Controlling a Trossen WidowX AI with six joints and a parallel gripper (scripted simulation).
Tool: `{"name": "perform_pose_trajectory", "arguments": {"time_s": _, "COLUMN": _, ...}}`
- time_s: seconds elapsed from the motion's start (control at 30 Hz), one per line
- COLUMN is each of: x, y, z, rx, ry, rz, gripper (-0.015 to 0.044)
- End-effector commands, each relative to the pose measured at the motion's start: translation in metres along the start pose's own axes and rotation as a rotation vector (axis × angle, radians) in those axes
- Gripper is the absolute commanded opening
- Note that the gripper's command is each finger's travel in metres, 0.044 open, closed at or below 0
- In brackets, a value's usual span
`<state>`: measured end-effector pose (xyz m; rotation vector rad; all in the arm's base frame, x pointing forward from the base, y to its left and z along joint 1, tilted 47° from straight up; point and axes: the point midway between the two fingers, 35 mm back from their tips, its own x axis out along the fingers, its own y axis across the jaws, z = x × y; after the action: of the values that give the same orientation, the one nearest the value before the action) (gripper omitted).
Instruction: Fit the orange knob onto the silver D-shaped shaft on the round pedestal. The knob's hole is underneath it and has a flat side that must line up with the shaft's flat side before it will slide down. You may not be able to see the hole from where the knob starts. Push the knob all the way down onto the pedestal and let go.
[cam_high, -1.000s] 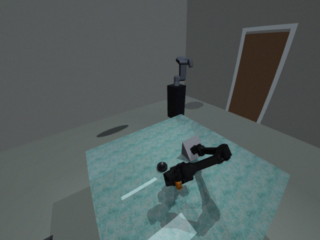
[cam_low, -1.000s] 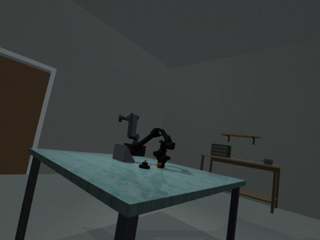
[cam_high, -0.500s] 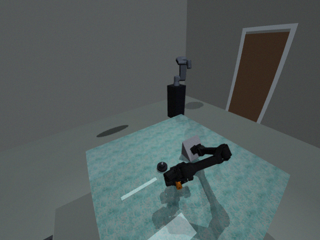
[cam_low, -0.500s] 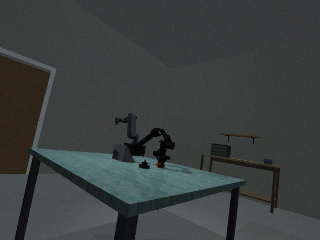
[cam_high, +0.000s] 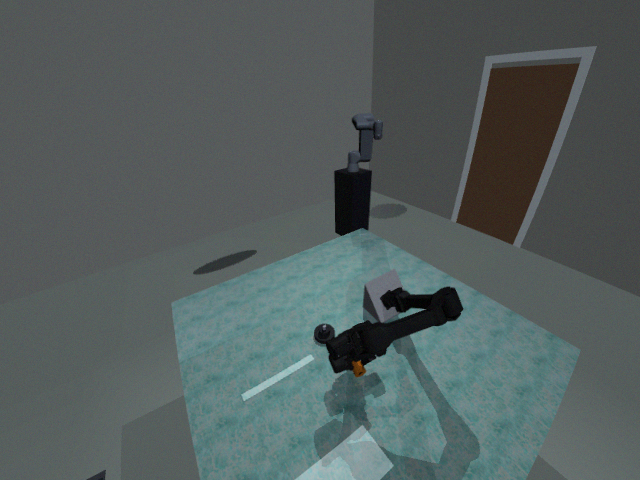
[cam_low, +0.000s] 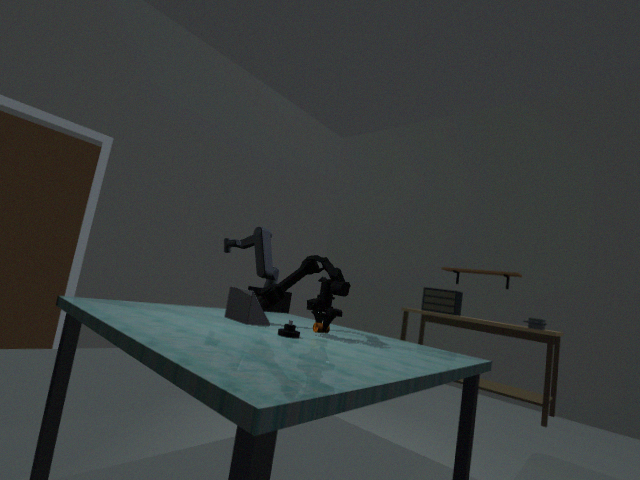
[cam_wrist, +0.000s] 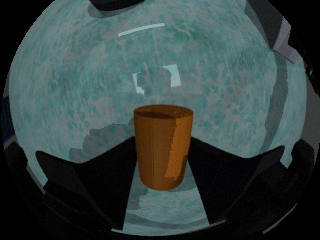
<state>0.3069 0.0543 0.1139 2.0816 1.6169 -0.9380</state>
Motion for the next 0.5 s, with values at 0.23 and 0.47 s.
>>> {"name": "perform_pose_trajectory", "arguments": {"time_s": 0.23, "x": -0.0016, "y": 0.0007, "z": -0.0013, "rx": -0.364, "ry": 0.002, "rz": 0.003, "gripper": 0.0179}}
{"name": "perform_pose_trajectory", "arguments": {"time_s": 0.47, "x": -0.0016, "y": 0.0007, "z": -0.0013, "rx": -0.393, "ry": 0.002, "rz": 0.003, "gripper": 0.0179}}
